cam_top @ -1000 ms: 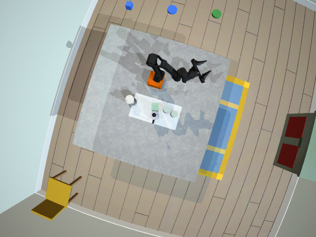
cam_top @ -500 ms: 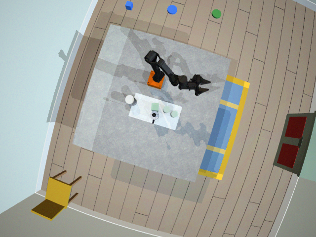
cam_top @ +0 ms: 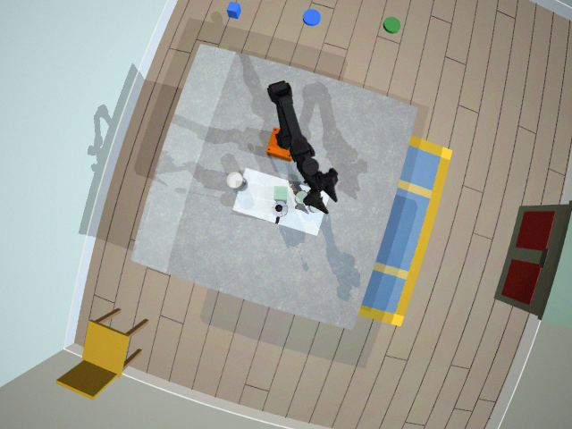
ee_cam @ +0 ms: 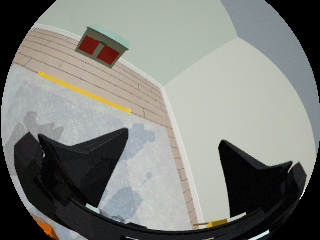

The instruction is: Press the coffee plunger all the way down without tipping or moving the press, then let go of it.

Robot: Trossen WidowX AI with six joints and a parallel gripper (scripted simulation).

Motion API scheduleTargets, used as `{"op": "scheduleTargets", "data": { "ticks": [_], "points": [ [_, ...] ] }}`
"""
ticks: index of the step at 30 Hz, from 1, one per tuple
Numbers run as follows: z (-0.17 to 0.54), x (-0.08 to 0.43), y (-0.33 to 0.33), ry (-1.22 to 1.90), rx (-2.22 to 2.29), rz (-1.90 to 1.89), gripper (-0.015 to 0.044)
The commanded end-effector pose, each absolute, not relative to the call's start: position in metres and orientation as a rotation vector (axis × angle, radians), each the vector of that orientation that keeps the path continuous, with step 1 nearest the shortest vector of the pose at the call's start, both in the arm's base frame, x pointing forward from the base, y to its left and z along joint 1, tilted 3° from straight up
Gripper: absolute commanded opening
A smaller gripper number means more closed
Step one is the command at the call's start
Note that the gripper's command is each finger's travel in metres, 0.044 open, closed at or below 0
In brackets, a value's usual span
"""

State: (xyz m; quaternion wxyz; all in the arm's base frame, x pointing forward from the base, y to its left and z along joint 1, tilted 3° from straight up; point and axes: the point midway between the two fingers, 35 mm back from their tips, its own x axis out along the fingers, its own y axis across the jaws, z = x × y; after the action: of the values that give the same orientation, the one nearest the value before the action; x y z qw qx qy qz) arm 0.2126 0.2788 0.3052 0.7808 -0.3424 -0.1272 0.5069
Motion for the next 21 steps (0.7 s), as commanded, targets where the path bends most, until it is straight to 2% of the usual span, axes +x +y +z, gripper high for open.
{"op": "scheduleTargets", "data": {
  "ticks": [1, 5, 10, 21],
  "points": [
    [0.305, 0.24, 0.233, -0.006, -0.573, 0.949, 0.044],
    [0.298, 0.263, 0.171, 0.285, -0.351, 0.716, 0.044],
    [0.291, 0.267, 0.103, 0.527, -0.083, 0.413, 0.044],
    [0.231, 0.268, 0.103, 0.534, -0.072, 0.399, 0.044]
  ]
}}
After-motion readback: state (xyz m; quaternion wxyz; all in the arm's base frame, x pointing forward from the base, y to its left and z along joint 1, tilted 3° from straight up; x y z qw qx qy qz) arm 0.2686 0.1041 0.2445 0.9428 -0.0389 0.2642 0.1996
